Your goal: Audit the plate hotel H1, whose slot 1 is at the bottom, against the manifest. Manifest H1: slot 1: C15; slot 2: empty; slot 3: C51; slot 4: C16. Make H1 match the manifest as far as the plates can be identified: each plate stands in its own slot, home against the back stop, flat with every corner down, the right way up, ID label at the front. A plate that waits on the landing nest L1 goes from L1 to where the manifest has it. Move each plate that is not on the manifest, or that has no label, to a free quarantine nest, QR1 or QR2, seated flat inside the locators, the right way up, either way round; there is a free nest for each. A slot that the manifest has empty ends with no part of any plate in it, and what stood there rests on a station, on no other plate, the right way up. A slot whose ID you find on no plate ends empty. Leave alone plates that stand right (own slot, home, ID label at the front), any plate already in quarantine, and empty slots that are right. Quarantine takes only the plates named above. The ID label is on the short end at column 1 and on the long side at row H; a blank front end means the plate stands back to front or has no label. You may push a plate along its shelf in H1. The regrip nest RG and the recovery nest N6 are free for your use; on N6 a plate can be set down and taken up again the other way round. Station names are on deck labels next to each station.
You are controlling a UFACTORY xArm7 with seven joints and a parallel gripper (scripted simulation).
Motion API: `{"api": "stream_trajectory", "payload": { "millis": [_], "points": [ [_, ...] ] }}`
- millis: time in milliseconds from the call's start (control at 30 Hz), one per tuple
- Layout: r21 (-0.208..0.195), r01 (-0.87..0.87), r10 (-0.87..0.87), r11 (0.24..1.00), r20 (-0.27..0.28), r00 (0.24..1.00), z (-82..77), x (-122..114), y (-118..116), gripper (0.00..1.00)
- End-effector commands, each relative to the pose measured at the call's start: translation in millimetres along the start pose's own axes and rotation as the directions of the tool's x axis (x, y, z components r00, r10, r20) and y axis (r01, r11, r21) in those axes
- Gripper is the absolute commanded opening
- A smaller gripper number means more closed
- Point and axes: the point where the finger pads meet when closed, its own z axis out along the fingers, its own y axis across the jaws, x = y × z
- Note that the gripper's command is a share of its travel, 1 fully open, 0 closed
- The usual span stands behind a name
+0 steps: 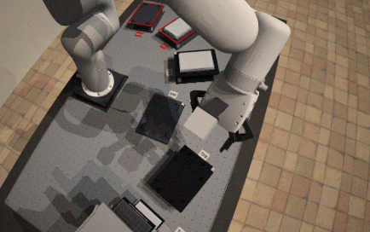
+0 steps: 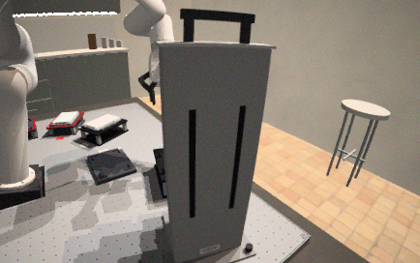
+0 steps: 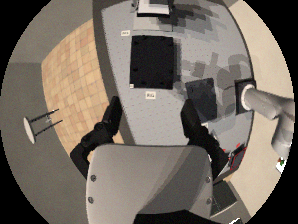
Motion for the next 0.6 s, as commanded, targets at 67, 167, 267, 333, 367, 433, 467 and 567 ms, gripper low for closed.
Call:
{"api": "stream_trajectory", "payload": {
  "millis": [67,167,267,333,367,433,467,567],
  "points": [
    [0.002,0.001,-0.002,1.000,0.073,0.997,-1.0,0.1,-0.7,1.00],
    [0.002,0.001,-0.002,1.000,0.123,0.992,-1.1,0.1,-0.7,1.00],
    [0.002,0.001,-0.002,1.000,0.172,0.985,-1.1,0.1,-0.7,1.00],
    [0.002,0.001,-0.002,1.000,0.205,0.979,-1.1,0.1,-0.7,1.00],
    [0.002,0.001,-0.002,1.000,0.221,0.975,-1.1,0.2,-0.7,1.00],
    [0.002,0.001,-0.002,1.000,0.253,0.967,-1.1,0.2,-0.7,1.00],
    [0.002,0.001,-0.002,1.000,0.270,0.963,-1.1,0.2,-0.7,1.00],
    [0.002,0.001,-0.002,1.000,0.286,0.958,-1.1,0.2,-0.7,1.00]
  ]
}}
